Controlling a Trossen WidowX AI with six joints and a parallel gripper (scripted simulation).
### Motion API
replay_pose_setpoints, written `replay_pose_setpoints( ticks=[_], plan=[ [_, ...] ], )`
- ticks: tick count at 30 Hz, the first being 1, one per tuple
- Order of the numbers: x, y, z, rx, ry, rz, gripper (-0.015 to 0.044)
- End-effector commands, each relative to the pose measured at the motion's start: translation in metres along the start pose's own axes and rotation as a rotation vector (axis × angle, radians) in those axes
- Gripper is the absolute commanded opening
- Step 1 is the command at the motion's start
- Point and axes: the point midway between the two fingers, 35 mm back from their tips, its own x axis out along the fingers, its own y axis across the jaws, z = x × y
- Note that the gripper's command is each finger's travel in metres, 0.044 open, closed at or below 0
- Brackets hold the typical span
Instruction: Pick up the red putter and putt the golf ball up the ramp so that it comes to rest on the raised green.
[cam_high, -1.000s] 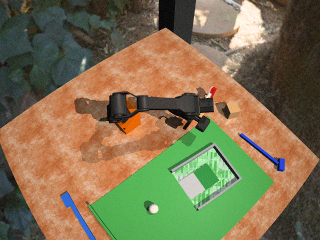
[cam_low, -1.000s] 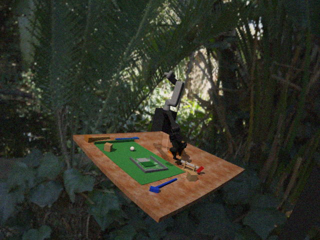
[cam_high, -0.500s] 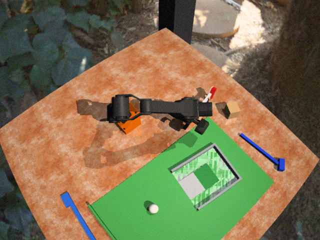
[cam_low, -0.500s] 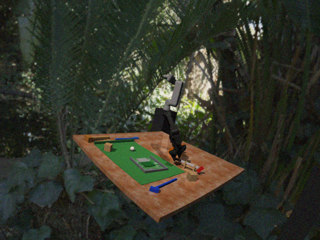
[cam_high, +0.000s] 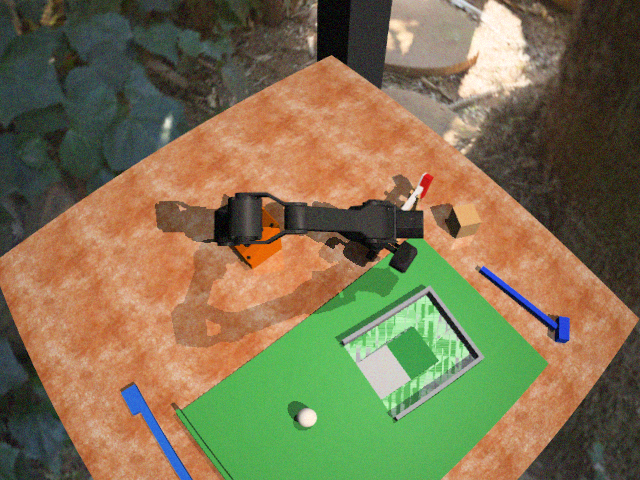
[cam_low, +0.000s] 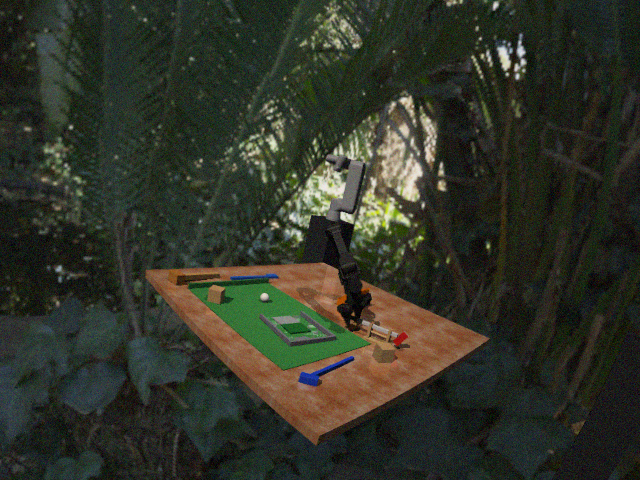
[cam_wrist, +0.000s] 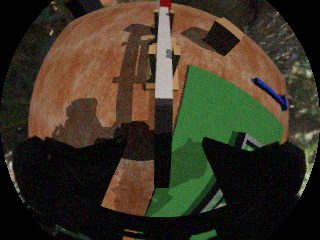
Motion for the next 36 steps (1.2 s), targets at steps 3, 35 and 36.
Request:
replay_pose_setpoints(
  ticks=[3, 35, 36],
  plan=[
    [0.010, 0.004, -0.004, -0.008, 0.013, 0.013, 0.0440],
    [-0.007, 0.000, 0.003, 0.000, 0.003, 0.007, 0.0000],
    [-0.013, -0.001, 0.005, 0.000, 0.003, 0.007, 0.0000]
  ],
)
